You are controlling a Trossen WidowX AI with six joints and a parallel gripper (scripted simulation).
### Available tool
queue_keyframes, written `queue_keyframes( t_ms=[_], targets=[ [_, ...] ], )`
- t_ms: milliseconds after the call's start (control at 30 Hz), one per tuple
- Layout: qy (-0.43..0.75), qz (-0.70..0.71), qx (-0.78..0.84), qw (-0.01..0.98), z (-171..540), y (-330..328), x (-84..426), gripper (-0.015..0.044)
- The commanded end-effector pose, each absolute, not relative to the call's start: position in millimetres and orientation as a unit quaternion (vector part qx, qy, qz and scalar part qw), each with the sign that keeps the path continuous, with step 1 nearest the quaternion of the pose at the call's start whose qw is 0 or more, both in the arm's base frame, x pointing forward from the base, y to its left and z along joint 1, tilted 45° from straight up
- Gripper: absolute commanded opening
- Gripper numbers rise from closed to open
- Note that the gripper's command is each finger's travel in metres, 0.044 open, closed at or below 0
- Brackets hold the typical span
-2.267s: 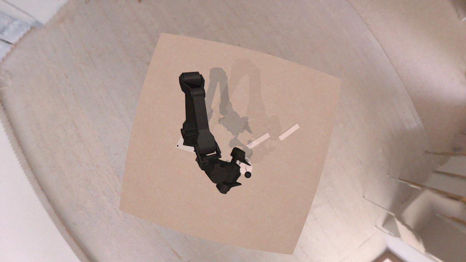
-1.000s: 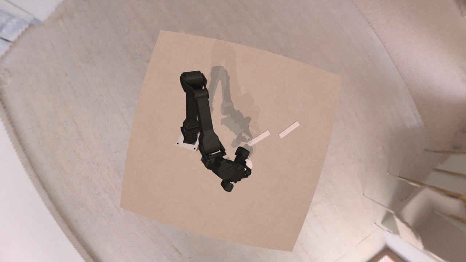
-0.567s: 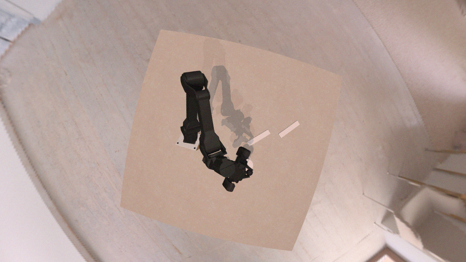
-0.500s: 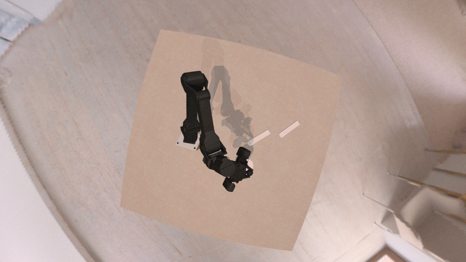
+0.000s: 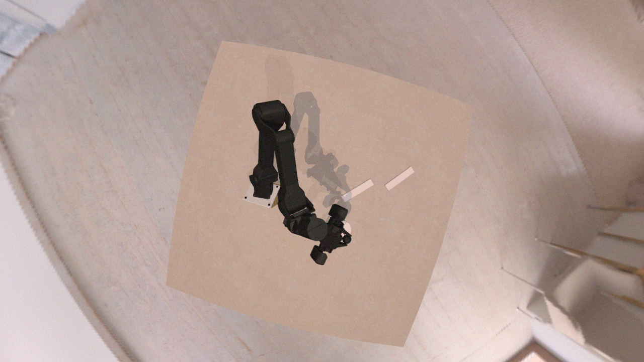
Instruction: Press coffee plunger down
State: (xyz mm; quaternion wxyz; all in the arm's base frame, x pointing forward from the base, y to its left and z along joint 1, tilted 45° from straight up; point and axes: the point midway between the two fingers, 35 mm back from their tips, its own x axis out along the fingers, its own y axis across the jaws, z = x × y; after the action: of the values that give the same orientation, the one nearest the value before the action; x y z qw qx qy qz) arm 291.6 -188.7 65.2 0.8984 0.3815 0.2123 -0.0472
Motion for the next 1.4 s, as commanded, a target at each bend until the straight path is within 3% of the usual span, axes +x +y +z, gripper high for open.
queue_keyframes(
  t_ms=[0, 1367],
  targets=[
    [0.239, -0.039, 0.401, 0.883, 42, -167, 289, 0.0122],
    [0.233, -0.038, 0.404, 0.884, 2, -138, 316, 0.0122]
  ],
)
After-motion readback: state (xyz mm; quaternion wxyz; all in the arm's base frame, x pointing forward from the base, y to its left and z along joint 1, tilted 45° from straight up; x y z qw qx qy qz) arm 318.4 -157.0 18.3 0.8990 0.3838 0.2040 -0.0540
